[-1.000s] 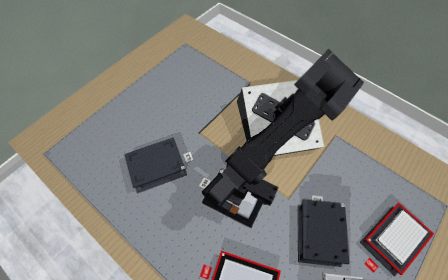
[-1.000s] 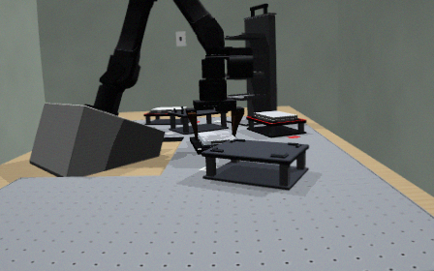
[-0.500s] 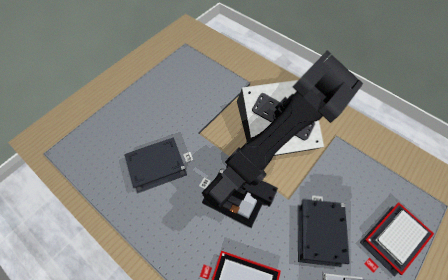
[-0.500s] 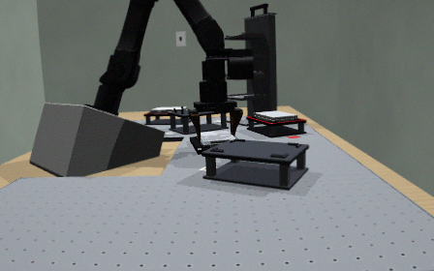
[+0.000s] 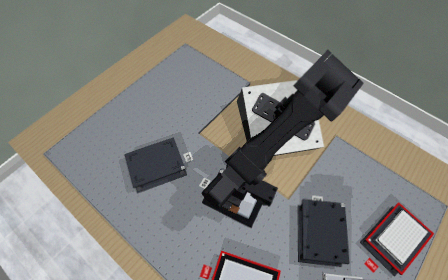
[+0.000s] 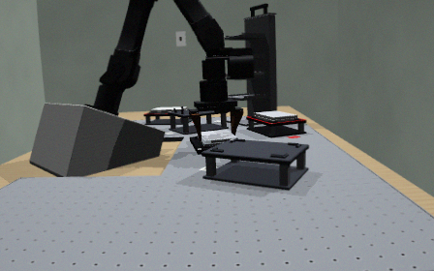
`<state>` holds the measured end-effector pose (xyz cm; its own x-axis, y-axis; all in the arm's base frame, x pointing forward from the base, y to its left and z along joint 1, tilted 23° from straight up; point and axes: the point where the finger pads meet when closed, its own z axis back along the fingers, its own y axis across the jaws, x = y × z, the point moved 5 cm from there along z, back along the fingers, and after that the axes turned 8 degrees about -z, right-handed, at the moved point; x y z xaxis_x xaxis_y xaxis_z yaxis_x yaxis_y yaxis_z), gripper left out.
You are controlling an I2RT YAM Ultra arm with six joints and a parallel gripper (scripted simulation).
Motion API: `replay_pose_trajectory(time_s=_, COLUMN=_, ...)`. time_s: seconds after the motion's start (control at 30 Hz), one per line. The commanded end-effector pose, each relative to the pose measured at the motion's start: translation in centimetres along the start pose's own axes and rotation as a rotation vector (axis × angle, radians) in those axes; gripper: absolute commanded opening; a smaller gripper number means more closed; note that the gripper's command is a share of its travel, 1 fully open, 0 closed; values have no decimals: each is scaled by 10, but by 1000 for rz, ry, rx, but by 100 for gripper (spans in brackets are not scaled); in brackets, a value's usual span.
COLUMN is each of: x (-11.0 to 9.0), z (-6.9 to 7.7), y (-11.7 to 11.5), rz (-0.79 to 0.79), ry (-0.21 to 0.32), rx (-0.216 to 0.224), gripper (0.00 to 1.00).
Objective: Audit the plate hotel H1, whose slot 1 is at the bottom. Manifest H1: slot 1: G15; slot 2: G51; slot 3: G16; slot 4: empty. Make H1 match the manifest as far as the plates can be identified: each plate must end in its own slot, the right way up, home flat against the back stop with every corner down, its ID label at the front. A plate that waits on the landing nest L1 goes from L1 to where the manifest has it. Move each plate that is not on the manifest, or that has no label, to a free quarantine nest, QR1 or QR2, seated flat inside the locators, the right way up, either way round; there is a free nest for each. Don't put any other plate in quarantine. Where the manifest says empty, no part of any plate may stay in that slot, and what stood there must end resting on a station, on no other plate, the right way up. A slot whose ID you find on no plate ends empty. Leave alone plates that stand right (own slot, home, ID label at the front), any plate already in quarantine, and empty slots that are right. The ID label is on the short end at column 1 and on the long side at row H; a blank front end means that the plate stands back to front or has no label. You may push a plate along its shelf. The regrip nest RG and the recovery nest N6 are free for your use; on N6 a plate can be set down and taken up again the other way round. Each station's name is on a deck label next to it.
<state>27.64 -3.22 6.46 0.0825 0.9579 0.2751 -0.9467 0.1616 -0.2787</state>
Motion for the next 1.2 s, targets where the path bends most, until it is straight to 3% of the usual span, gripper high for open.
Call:
replay_pose_trajectory(time_s=0.0, x=0, z=5, y=-1, rz=-1, ry=-1, rx=-4, gripper=86)
replay_pose_trajectory(time_s=1.17, x=0, z=35, y=-1, rz=-1, ry=0, rx=-4, gripper=86)
